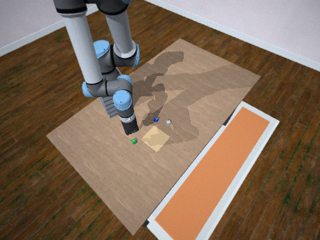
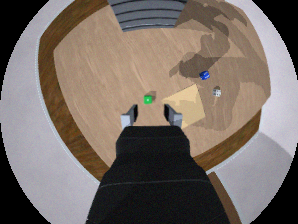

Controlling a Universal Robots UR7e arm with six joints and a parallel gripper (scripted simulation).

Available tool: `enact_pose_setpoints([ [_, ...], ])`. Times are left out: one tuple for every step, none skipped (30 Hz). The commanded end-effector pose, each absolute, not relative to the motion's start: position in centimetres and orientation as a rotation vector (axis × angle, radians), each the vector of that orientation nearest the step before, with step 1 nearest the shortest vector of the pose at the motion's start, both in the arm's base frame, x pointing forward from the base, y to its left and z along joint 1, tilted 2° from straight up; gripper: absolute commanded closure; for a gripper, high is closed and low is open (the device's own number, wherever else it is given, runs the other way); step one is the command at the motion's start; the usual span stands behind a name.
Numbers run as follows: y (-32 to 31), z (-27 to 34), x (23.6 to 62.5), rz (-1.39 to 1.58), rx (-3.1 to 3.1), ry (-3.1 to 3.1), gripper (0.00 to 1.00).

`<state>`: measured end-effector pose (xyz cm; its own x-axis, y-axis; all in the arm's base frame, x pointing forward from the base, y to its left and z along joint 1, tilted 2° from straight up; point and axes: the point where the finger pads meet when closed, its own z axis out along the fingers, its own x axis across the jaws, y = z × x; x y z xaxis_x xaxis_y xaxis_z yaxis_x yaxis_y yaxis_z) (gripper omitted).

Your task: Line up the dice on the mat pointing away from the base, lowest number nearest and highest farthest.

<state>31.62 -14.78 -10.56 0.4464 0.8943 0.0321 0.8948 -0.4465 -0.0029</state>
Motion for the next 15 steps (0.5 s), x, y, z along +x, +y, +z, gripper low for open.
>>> enact_pose_setpoints([
  [-15.25, -10.67, 31.06, -0.040, -2.635, -1.671, 0.00],
  [-15.27, -10.66, 31.08, -0.040, -2.636, -1.671, 0.00],
  [-15.31, -10.65, 31.11, -0.040, -2.636, -1.671, 0.00],
  [-15.31, -10.65, 31.11, -0.040, -2.636, -1.671, 0.00],
  [-15.31, -10.65, 31.11, -0.040, -2.636, -1.671, 0.00],
  [-15.35, -10.64, 31.15, -0.040, -2.637, -1.672, 0.00],
  [-15.33, -10.64, 31.16, -0.040, -2.636, -1.673, 0.00],
  [-15.32, -10.64, 31.17, -0.040, -2.636, -1.673, 0.00],
  [-15.31, -10.64, 31.17, -0.040, -2.635, -1.674, 0.00],
  [-15.30, -10.64, 31.18, -0.040, -2.635, -1.674, 0.00],
  [-15.30, -10.64, 31.18, -0.040, -2.635, -1.674, 0.00],
  [-15.30, -10.64, 31.18, -0.040, -2.635, -1.674, 0.00],
  [-15.30, -10.64, 31.18, -0.040, -2.635, -1.674, 0.00],
  [-15.30, -10.64, 31.18, -0.040, -2.635, -1.673, 0.00],
  [-15.30, -10.64, 31.18, -0.040, -2.636, -1.673, 0.00],
])
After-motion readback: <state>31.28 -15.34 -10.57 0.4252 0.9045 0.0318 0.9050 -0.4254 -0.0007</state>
